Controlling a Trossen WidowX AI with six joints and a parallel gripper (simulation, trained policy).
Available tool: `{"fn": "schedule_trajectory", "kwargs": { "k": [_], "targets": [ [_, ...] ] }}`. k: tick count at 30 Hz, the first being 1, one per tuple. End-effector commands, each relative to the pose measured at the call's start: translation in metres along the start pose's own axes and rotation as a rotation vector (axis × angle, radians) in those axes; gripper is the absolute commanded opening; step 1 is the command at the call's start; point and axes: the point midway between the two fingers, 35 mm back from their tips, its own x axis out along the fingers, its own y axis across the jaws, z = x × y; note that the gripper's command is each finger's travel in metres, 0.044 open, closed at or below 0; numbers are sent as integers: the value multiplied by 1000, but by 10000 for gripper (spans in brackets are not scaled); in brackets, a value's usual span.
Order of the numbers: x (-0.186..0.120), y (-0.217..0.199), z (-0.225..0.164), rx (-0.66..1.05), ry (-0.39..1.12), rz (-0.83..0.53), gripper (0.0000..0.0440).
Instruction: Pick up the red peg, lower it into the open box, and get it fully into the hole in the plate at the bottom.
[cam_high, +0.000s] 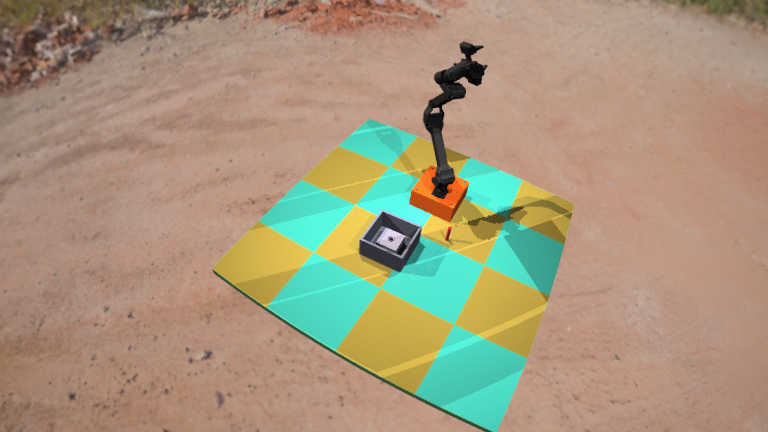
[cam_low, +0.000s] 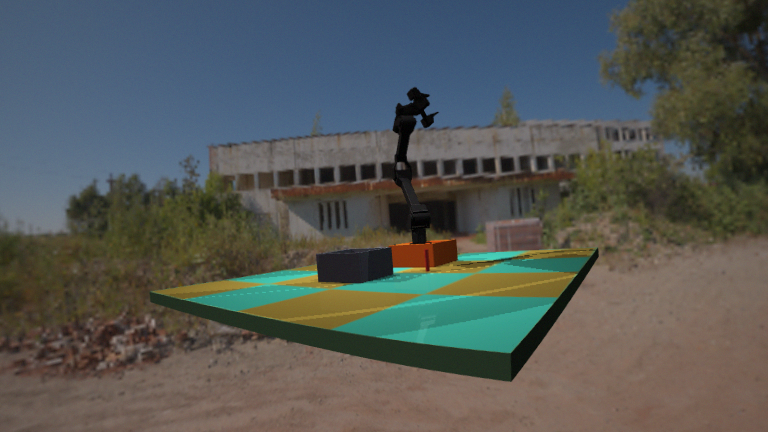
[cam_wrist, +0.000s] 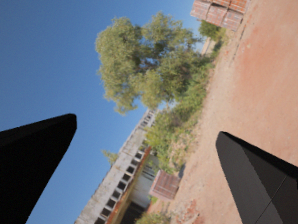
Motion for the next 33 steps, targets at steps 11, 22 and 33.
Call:
{"fn": "schedule_trajectory", "kwargs": {
  "k": [11, 22, 33],
  "targets": [
    [-9, 22, 46, 455, -55, 210, 440],
    [-26, 38, 85, 780, -68, 408, 440],
    [-54, 50, 126, 1079, -52, 641, 440]
  ]
}}
